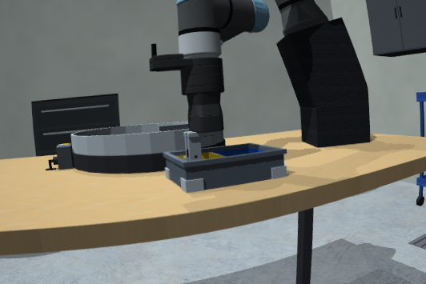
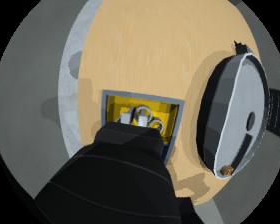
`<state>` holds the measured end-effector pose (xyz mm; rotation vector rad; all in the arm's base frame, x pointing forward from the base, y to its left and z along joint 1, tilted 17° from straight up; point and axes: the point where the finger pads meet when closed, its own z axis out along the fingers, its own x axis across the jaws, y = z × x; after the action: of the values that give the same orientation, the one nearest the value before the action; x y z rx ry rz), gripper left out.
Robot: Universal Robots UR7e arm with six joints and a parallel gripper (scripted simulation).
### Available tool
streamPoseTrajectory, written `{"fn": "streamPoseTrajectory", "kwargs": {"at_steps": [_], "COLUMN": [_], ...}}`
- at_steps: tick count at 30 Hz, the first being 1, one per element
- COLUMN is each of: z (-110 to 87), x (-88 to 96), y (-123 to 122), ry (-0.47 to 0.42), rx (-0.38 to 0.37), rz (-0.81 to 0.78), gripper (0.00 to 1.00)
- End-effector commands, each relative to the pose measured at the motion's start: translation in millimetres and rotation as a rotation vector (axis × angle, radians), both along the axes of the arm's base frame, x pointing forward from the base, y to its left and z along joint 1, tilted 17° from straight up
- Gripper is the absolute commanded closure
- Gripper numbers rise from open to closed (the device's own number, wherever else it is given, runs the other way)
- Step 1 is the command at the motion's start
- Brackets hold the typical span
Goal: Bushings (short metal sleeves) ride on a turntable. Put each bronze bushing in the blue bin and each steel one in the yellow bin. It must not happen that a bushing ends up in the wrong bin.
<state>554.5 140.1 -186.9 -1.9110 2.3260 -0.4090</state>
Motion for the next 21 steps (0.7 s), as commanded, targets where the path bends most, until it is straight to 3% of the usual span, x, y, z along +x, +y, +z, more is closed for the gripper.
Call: {"fn": "streamPoseTrajectory", "kwargs": {"at_steps": [1, 21], "z": [-1.6, -11.9], "x": [1.0, 3.7], "y": [0, -2], "ry": [-0.002, -0.002], "rx": [0.0, 0.0], "rz": [0.0, 0.0], "gripper": [1.0, 1.0]}}
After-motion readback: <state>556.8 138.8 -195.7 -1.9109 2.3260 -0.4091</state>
